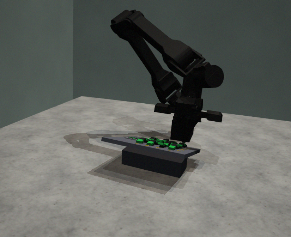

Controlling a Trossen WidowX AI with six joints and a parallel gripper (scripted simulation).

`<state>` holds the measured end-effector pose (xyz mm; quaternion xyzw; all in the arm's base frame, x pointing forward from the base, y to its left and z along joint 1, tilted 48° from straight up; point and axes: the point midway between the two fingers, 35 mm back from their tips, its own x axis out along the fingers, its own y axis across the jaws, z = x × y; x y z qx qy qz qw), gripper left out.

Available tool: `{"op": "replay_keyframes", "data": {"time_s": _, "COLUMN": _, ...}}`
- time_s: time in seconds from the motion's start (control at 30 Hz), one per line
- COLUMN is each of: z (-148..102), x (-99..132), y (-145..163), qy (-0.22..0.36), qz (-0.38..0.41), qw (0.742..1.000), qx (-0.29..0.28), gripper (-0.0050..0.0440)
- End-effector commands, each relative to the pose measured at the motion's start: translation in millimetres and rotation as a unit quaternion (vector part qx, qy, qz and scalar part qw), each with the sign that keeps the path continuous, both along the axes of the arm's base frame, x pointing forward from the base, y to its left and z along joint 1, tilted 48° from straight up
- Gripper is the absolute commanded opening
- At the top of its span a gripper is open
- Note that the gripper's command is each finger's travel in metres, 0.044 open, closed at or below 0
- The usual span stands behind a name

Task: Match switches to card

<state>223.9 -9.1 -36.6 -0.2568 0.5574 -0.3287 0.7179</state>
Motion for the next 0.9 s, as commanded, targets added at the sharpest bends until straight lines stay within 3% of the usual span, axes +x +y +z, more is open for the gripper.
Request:
{"op": "replay_keyframes", "data": {"time_s": 0.0, "z": -0.1, "x": -0.2, "y": -1.2, "qy": 0.001, "qz": 0.001, "qw": 1.0, "qx": -0.003, "gripper": 0.0}}
{"op": "replay_keyframes", "data": {"time_s": 0.87, "z": -2.1, "x": 0.4, "y": -3.7, "qy": 0.001, "qz": 0.001, "qw": 1.0, "qx": -0.003, "gripper": 0.0}}
